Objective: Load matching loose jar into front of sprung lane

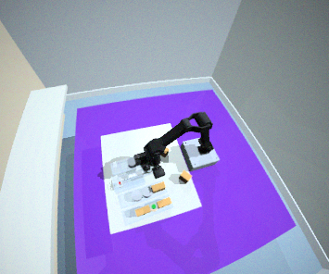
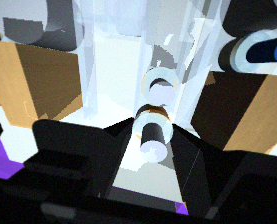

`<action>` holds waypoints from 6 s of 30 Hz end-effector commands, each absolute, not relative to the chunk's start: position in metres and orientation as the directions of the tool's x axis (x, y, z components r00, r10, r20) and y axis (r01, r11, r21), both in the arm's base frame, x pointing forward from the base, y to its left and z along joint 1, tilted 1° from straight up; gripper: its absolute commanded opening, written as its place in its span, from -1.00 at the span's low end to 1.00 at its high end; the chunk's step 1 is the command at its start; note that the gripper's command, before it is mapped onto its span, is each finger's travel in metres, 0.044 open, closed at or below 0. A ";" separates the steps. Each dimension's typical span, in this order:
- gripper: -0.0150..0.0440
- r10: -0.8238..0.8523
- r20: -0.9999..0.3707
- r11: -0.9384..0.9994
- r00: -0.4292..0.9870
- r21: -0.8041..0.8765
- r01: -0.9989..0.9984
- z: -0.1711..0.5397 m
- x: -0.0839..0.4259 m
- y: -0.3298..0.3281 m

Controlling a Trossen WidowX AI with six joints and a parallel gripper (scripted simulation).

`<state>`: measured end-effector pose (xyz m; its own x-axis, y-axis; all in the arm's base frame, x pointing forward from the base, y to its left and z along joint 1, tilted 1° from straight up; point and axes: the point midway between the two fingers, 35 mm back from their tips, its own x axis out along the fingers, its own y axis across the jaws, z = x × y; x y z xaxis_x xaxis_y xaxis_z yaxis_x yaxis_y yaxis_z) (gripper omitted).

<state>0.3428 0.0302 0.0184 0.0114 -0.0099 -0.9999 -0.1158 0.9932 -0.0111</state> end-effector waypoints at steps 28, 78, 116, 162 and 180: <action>-0.49 -0.010 -0.999 0.993 0.049 -0.016 -0.113 0.021 0.354 0.031; -0.49 -0.010 -0.999 0.993 0.049 -0.016 -0.113 0.015 0.359 0.031; -0.49 -0.010 -0.999 0.993 0.049 -0.016 -0.113 0.000 0.357 0.031; -0.49 -0.011 -0.999 0.993 0.048 -0.016 -0.113 -0.004 0.350 0.029; -0.49 -0.011 -0.999 0.993 0.048 -0.016 -0.113 -0.004 0.347 0.029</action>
